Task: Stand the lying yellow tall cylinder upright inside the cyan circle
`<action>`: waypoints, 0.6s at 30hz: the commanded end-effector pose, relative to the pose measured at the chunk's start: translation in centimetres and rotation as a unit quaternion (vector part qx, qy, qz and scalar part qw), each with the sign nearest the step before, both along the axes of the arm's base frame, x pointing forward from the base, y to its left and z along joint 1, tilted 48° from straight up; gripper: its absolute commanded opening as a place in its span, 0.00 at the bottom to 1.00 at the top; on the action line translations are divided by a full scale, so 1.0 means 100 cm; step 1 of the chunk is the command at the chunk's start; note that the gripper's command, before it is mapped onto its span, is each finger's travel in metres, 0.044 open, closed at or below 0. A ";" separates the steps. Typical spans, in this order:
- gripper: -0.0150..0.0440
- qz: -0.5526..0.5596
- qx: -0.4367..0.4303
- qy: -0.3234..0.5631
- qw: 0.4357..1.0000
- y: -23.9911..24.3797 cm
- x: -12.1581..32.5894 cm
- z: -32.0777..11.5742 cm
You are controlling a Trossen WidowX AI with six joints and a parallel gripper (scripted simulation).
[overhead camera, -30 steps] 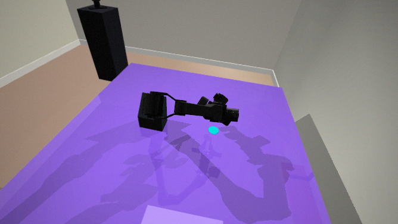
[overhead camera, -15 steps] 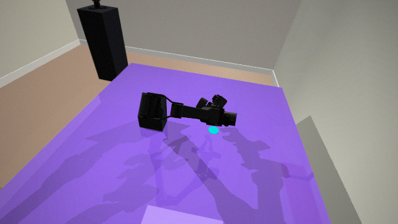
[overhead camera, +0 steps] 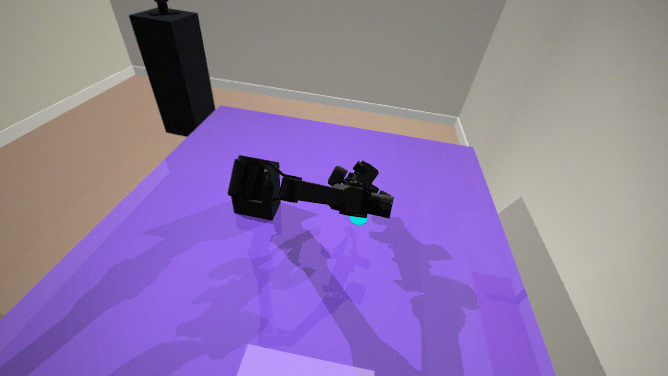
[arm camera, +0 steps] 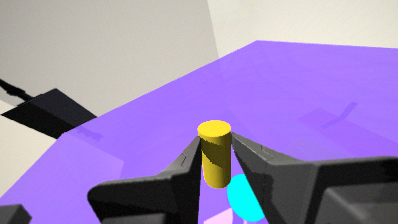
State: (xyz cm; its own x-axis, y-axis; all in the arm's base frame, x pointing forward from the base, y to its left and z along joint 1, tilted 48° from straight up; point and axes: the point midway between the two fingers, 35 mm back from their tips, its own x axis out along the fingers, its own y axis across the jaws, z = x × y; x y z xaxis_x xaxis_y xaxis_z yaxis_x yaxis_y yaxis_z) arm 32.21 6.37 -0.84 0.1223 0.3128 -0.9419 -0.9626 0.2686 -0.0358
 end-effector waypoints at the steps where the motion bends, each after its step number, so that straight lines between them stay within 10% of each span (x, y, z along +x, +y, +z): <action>1: 0.43 0.008 0.015 -0.013 1.000 0.000 -0.001 0.003; 18: 0.43 0.026 0.061 -0.058 0.996 -0.001 0.000 0.012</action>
State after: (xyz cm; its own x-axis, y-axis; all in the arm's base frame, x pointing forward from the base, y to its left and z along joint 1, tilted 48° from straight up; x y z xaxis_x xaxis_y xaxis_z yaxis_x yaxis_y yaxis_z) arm 32.33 6.18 0.07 0.1934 0.4118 -0.8905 -0.9658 0.2395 -0.0990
